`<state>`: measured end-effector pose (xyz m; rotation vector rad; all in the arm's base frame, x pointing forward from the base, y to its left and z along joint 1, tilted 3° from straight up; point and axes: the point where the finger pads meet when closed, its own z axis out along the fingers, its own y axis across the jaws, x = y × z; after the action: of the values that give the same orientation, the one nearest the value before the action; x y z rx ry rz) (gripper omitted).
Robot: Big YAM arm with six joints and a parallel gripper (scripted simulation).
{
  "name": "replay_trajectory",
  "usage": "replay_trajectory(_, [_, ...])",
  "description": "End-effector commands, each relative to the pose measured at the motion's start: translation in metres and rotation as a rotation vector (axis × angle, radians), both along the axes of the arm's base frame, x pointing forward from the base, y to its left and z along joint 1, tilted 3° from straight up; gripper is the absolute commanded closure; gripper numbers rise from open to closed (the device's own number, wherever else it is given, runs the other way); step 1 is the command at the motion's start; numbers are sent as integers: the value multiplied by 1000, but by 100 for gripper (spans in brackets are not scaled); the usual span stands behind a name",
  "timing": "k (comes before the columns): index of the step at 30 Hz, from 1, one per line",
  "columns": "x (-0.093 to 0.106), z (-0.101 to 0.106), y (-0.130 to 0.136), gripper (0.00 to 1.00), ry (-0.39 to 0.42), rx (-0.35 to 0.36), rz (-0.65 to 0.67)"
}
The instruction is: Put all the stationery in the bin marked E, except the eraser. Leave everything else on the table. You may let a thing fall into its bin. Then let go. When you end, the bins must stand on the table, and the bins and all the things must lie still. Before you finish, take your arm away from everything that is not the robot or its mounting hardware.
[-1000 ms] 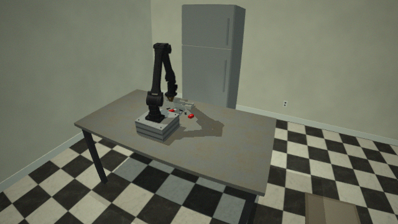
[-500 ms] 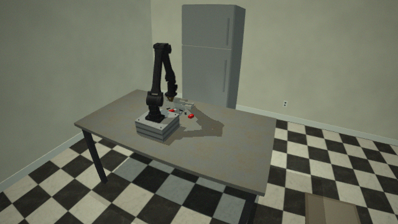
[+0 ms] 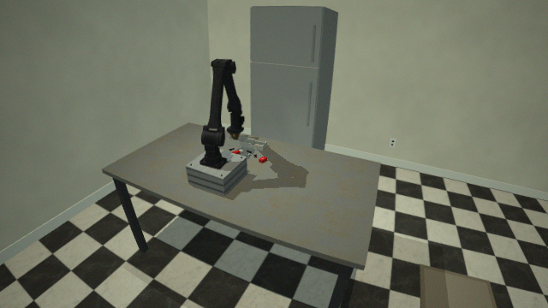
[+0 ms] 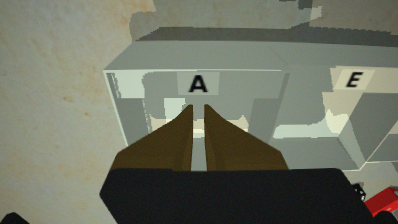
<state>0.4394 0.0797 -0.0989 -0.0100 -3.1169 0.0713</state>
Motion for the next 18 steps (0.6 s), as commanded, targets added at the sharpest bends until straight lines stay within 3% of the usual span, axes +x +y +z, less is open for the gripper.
replay_trajectory(1, [17, 11, 3, 92, -37, 7, 1])
replay_trajectory(9, [18, 12, 3, 92, -37, 7, 1])
replay_trajectory(11, [31, 29, 4, 92, -66, 13, 1])
replay_trajectory(18, [25, 33, 5, 92, -56, 11, 1])
